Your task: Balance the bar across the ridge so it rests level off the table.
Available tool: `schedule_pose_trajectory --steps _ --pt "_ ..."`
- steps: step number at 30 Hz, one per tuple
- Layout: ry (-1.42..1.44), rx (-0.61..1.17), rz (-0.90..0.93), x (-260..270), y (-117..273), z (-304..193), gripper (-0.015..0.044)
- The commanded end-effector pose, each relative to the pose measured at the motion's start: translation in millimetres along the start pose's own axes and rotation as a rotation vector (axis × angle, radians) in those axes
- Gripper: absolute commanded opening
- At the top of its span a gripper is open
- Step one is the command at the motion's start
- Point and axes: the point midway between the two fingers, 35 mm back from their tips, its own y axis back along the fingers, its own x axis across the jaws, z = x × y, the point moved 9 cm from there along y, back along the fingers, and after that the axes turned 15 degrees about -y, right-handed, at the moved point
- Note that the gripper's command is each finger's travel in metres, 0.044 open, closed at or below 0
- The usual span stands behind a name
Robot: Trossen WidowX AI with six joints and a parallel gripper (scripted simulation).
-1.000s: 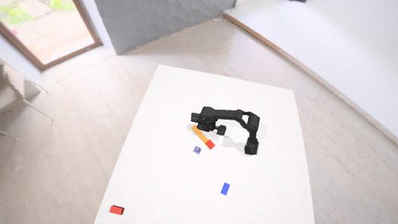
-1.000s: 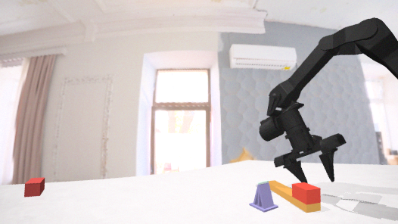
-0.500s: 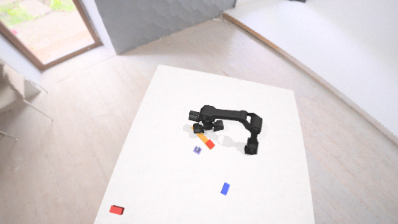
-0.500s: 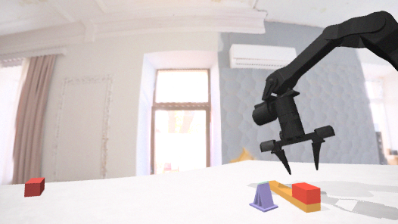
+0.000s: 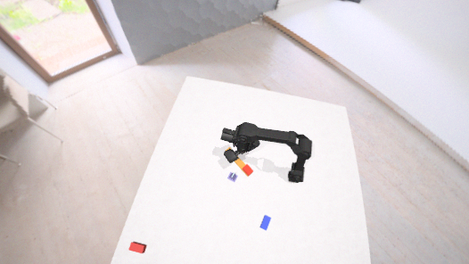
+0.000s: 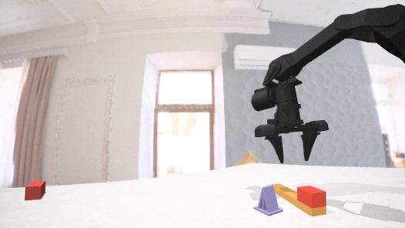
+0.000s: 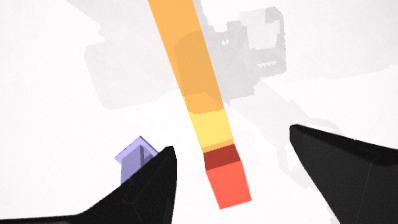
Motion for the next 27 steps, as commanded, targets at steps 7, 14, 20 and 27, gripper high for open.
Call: schedule_pose_trajectory --steps 7,14,20,27 --pt "0.125 -0.017 0.045 4.8 10.4 -2.9 0.0315" --pt "0.125 -0.017 0.045 8.3 -24.4 -1.0 0.0315" --pt "0.125 -0.016 0.044 8.0 -61.5 -1.8 0.0315" --pt "0.125 -0.016 0.044 8.2 -66.4 -1.8 0.0315"
